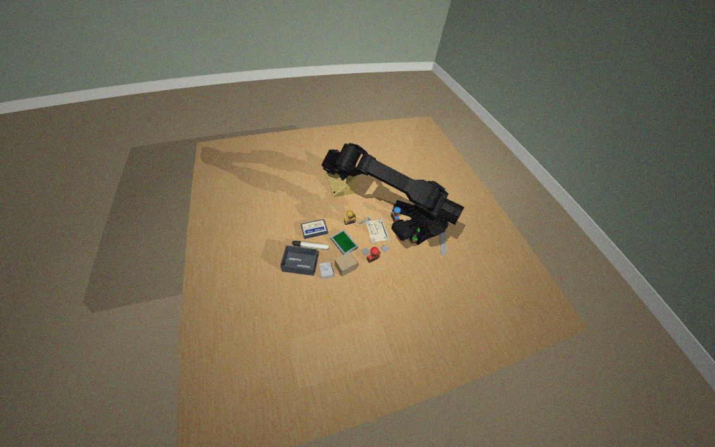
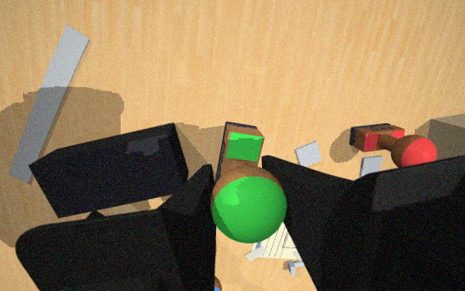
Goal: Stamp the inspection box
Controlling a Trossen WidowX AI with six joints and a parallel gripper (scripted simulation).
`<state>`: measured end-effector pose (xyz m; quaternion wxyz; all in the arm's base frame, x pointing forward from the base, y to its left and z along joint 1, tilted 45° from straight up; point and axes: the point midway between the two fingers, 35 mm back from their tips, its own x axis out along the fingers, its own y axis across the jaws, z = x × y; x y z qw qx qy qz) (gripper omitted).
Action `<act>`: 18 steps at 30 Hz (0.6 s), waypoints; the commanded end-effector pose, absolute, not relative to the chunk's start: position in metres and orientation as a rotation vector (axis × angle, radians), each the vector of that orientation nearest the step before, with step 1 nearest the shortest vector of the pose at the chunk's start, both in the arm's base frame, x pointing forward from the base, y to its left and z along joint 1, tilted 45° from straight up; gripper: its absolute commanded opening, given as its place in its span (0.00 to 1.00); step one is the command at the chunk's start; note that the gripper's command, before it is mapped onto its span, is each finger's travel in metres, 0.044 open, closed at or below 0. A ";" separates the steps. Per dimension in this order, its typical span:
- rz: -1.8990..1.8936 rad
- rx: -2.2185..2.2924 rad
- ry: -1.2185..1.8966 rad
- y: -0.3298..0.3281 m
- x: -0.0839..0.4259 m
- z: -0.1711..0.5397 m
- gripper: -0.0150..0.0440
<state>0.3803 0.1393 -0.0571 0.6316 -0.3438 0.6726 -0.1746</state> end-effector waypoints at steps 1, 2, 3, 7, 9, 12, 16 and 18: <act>-0.399 -0.791 1.539 0.135 0.382 -0.063 0.25; -0.399 -0.791 1.539 0.134 0.382 -0.064 0.25; -0.399 -0.791 1.539 0.133 0.383 -0.065 0.25; -0.399 -0.791 1.539 0.128 0.383 -0.070 0.25; -0.399 -0.791 1.539 0.126 0.383 -0.072 0.25; -0.399 -0.791 1.539 0.122 0.384 -0.076 0.25; -0.399 -0.791 1.539 0.118 0.384 -0.081 0.25; -0.400 -0.791 1.539 0.115 0.384 -0.083 0.25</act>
